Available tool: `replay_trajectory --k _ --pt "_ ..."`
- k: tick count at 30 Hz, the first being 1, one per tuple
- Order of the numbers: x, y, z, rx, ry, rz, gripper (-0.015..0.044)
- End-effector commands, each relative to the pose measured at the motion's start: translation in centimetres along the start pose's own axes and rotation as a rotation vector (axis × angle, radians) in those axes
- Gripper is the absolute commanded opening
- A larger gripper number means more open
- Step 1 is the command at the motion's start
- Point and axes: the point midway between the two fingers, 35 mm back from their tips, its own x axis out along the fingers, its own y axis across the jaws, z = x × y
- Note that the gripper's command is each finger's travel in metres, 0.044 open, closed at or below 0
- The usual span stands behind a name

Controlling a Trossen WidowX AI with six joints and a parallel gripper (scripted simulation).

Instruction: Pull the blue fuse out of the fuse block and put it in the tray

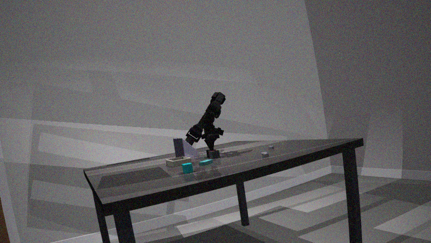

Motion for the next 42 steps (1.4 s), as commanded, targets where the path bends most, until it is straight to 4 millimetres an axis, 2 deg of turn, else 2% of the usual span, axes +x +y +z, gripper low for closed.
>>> replay_trajectory --k 1,42 --pt "0.0 0.0 0.0 -0.001 0.0 0.0 0.0" --pt "-2.0 -0.1 0.0 0.004 -0.001 0.0 0.0"
